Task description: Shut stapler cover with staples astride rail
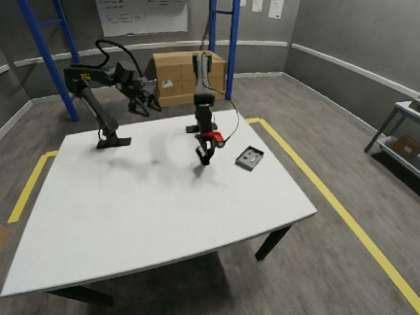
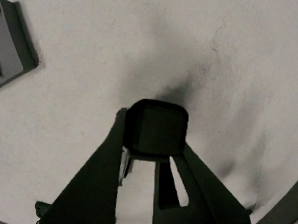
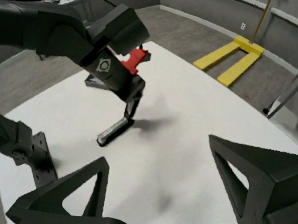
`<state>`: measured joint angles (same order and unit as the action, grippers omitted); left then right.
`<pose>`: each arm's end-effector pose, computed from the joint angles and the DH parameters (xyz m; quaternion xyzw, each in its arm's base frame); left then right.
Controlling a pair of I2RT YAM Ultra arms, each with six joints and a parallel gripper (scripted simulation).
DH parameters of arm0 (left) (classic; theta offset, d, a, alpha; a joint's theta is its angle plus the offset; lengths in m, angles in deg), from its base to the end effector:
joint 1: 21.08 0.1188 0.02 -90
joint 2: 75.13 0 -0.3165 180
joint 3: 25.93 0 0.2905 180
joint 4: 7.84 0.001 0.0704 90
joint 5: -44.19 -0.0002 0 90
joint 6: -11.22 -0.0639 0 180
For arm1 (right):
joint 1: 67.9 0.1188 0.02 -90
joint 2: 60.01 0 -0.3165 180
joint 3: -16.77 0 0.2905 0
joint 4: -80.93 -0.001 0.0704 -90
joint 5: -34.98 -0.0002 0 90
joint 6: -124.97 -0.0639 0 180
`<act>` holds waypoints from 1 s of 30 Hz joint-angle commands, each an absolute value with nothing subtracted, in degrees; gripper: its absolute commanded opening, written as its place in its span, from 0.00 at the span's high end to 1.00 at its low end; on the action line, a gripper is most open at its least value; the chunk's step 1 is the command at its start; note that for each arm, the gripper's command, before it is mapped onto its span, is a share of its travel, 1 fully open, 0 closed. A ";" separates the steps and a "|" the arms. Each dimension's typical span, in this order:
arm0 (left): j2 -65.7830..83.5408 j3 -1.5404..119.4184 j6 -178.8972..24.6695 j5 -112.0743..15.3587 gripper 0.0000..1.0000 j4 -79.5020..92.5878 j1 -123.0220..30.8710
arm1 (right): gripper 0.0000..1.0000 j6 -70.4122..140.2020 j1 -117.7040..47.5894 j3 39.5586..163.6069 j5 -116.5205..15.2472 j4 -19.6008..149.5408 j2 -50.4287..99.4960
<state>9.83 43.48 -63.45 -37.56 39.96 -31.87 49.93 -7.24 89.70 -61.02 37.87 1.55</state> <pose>0.3279 -0.0521 0.2367 -0.0550 0.9691 0.0162 0.2397 0.1362 0.2308 0.3838 -0.5145 0.7046 0.1468 0.4661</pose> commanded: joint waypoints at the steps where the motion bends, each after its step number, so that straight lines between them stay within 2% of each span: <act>1: 8.34 43.69 -63.41 -36.15 0.77 36.40 -32.13 | 0.00 50.50 -7.47 89.89 -60.47 38.71 0.04; 3: 8.20 43.00 -63.38 -36.14 0.55 36.39 -32.26 | 0.00 50.50 -7.47 89.89 -60.47 38.71 0.04; 5: 8.20 43.00 -63.38 -36.14 0.55 36.39 -32.26 | 0.00 50.50 -7.47 89.89 -60.47 38.71 0.04; 6: 8.16 43.55 -63.39 -36.12 0.49 36.29 -32.27 | 0.00 50.50 -7.47 89.89 -60.47 38.71 0.04; 13: 5.98 44.88 -62.62 -35.91 0.49 40.63 -32.79 | 0.00 50.50 -7.47 89.89 -60.47 38.71 0.04; 14: 5.68 44.98 -62.56 -35.87 0.38 41.03 -32.86 | 0.00 50.50 -7.47 89.89 -60.47 38.71 0.04; 15: 5.16 45.22 -62.46 -35.82 0.36 41.80 -32.98 | 0.00 50.50 -7.47 89.89 -60.47 38.71 0.04; 22: 1.35 47.64 -61.63 -35.36 0.36 48.05 -33.96 | 0.00 50.50 -7.47 89.89 -60.47 38.71 0.04; 23: 1.33 48.03 -61.51 -36.03 0.47 49.10 -34.08 | 0.00 50.50 -7.47 89.89 -60.47 38.71 0.04; 24: 1.37 48.23 -61.47 -36.43 0.50 49.94 -34.11 | 0.00 50.50 -7.47 89.89 -60.47 38.71 0.04; 30: 4.41 54.97 -62.39 -40.73 0.50 59.63 -35.02 | 0.00 50.50 -7.47 89.89 -60.47 38.71 0.04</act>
<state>3.54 50.15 -61.76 -38.79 53.82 -34.32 49.93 -7.24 89.70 -61.02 37.87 1.55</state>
